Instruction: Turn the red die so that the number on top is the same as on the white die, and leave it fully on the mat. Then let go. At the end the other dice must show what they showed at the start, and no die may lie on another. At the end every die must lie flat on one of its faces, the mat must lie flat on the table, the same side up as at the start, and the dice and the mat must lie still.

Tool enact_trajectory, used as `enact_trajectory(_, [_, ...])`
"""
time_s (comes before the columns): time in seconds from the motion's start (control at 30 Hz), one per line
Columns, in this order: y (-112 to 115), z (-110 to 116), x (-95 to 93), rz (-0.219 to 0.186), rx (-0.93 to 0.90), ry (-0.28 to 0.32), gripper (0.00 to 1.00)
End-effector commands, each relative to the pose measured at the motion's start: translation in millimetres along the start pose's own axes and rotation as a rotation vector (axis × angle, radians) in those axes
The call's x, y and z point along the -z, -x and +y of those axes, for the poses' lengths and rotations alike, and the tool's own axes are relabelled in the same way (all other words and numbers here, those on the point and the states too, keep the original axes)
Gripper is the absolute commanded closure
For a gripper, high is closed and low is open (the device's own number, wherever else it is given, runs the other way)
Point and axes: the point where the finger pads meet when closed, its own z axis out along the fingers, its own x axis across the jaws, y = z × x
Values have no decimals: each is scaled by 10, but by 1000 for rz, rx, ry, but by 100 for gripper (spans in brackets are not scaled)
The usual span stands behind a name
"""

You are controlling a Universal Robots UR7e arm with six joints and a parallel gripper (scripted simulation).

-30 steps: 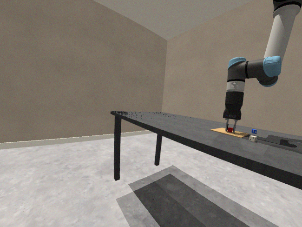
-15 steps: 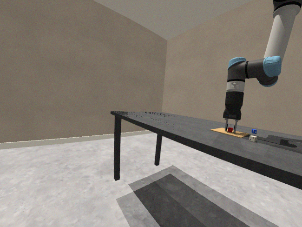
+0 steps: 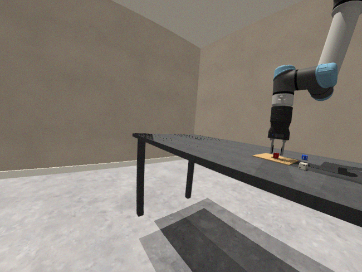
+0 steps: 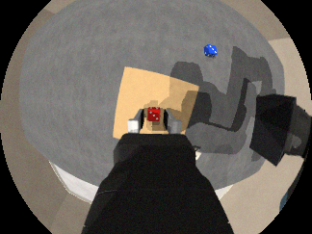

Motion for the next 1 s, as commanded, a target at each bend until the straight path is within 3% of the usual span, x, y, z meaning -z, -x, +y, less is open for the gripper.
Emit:
enact_trajectory(0.0, [7,-1,172,-2,0,0,30])
enact_trajectory(0.2, [6,-1,431,-2,0,0,30])
enact_trajectory(0.53, [6,-1,702,-2,0,0,30])
enact_trajectory(0.87, [6,-1,768,-2,0,0,30])
enact_trajectory(0.9, [6,-1,768,-2,0,0,0])
enact_trajectory(0.97, [6,-1,768,-2,0,0,0])
